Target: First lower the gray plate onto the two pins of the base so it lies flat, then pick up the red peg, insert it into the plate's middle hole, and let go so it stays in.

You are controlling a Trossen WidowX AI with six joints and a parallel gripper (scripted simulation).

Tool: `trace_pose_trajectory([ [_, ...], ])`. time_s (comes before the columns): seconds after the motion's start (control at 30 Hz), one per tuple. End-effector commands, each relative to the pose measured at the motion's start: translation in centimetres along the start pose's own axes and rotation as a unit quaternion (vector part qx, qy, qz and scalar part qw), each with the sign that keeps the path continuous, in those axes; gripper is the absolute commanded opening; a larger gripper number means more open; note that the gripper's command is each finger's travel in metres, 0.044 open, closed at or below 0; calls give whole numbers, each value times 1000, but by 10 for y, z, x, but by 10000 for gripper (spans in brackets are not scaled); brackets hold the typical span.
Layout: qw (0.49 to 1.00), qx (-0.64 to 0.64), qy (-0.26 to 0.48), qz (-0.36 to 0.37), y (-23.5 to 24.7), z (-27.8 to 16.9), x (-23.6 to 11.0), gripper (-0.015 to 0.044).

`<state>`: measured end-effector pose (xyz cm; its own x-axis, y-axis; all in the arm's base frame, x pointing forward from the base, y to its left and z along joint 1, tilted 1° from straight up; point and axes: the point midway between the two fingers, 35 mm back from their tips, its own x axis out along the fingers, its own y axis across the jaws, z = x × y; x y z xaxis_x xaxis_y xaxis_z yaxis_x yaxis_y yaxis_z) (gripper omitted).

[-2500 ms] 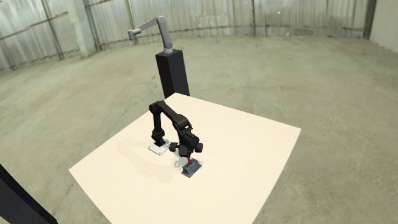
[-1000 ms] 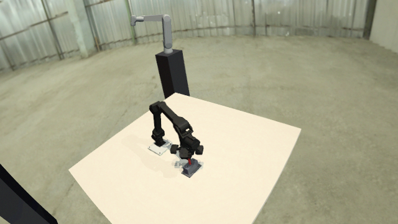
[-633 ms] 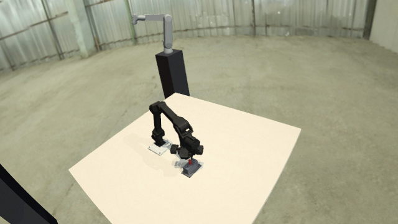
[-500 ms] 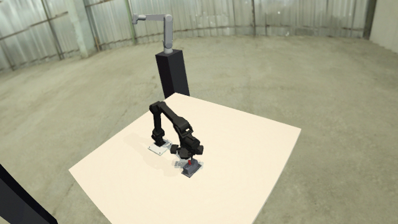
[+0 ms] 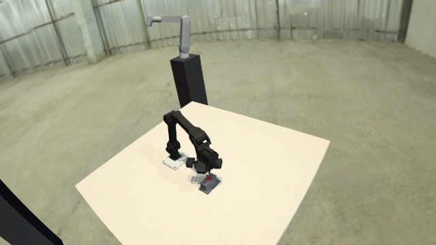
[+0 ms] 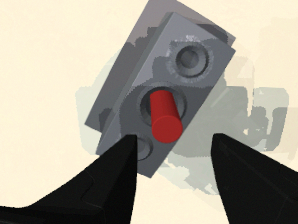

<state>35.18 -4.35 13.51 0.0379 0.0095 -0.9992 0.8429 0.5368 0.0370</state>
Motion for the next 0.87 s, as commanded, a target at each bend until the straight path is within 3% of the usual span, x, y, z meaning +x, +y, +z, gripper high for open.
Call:
trace_pose_trajectory([
  [0.0, 1000, -2, 0, 3, 0, 0, -4, 150],
  [0.83, 1000, -2, 0, 3, -5, 2, -15, 150],
])
